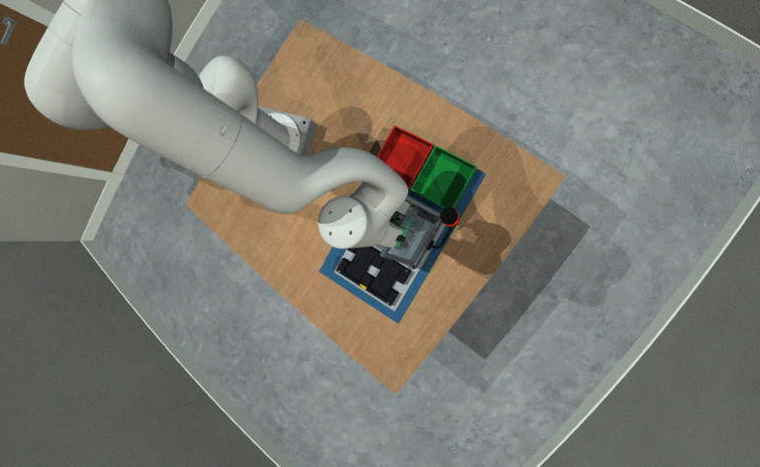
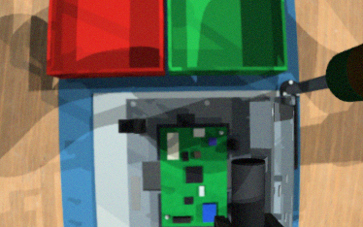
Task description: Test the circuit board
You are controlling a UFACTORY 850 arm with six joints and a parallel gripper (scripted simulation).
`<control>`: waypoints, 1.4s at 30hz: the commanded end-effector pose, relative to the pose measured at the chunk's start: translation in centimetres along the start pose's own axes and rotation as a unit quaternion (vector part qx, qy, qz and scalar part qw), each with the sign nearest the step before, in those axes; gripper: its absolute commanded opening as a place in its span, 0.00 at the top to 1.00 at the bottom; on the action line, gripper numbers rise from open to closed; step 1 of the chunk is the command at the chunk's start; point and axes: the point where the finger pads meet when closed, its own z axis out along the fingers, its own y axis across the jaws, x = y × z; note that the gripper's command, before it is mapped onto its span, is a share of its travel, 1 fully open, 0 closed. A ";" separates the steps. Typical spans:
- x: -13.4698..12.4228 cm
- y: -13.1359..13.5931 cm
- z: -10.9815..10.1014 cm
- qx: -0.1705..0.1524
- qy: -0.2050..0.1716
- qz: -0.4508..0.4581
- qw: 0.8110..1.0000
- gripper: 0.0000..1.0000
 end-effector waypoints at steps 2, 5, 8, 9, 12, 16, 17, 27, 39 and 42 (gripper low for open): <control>0.0 0.1 -0.1 -0.001 0.000 0.000 1.000 1.00; 0.0 0.1 -0.1 -0.001 0.000 0.000 1.000 1.00; 0.0 0.1 -0.1 -0.001 0.000 0.000 1.000 1.00; 0.0 0.1 -0.1 -0.001 0.000 0.000 1.000 1.00; 0.0 0.1 -0.1 -0.001 0.000 0.000 1.000 1.00; 0.0 0.1 -0.1 -0.001 0.000 0.000 1.000 1.00; 0.0 0.1 -0.1 -0.001 0.000 0.000 1.000 1.00; 0.0 0.1 -0.1 -0.001 0.000 0.000 1.000 1.00; 0.0 0.5 -0.3 -0.001 0.000 0.000 1.000 1.00; 0.0 1.0 -0.6 -0.001 0.000 0.000 1.000 1.00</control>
